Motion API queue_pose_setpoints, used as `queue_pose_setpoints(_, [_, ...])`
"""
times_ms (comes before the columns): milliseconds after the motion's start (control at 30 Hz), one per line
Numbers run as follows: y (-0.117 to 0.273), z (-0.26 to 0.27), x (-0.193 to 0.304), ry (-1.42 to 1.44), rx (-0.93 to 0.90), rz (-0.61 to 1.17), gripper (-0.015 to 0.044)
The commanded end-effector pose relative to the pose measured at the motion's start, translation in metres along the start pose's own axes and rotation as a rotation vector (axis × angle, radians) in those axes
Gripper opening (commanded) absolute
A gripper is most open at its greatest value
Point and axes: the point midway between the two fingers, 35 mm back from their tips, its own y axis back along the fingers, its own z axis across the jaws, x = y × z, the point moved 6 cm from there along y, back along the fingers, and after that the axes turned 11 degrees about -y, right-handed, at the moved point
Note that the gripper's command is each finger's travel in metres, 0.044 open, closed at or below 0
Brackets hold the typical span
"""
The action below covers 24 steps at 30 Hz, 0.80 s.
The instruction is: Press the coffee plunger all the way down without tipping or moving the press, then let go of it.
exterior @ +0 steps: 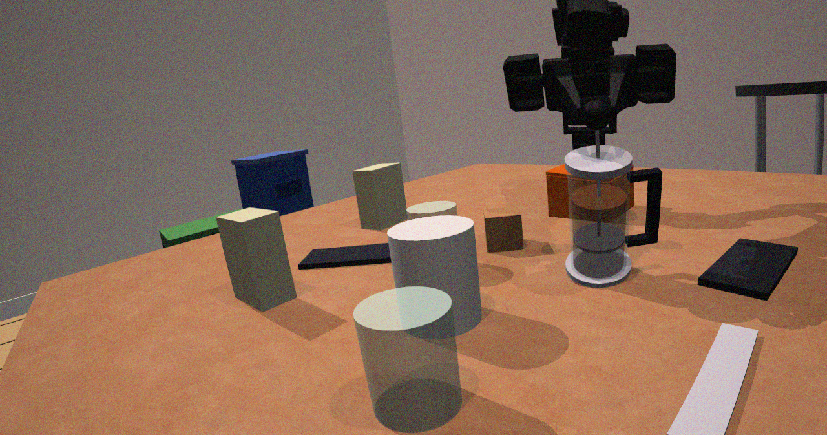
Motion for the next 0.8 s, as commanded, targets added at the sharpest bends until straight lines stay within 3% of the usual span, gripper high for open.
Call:
queue_pose_setpoints(0, [-0.0061,-0.0028,0.0140,-0.016,0.011,0.066,0.0113])
queue_pose_setpoints(767, [-0.0096,-0.0024,0.0111,-0.016,0.011,0.066,0.0113])
